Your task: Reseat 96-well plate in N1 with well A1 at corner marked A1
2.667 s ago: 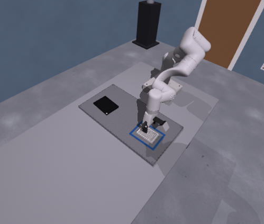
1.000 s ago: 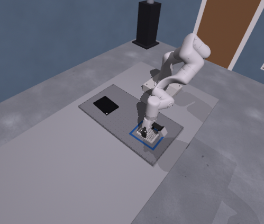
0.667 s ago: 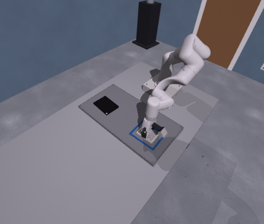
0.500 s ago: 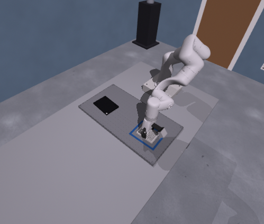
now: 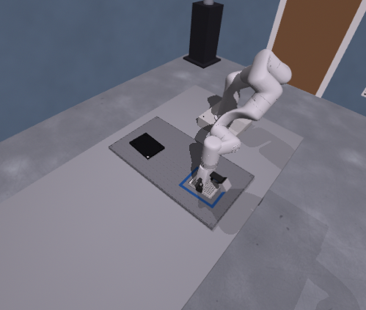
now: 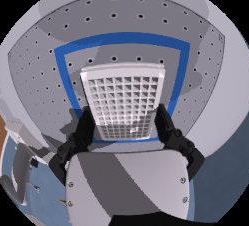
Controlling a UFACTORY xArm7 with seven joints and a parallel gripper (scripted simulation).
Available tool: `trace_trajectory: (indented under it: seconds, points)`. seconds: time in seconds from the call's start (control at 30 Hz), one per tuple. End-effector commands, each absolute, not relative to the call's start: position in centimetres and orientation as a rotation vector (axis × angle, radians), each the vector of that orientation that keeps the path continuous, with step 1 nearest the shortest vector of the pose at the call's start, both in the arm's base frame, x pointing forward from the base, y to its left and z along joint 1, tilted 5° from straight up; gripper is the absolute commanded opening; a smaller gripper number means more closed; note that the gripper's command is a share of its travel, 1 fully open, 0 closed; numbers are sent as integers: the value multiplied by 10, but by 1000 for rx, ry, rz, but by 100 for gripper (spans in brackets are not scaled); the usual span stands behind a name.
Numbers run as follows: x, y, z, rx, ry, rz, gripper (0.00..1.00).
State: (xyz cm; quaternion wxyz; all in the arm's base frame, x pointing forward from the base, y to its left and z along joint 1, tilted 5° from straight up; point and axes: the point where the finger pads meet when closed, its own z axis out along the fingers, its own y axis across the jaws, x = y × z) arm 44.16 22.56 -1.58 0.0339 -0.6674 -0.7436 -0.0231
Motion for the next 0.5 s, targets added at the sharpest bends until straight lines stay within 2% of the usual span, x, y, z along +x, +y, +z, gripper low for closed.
trace_trajectory:
  seconds: [0.0,0.43,0.47]
  points:
    - [443,226,-14,-2055,-2287,-78,100]
    - [443,226,-14,-2055,-2287,-78,100]
    - [443,226,-14,-2055,-2287,-78,0]
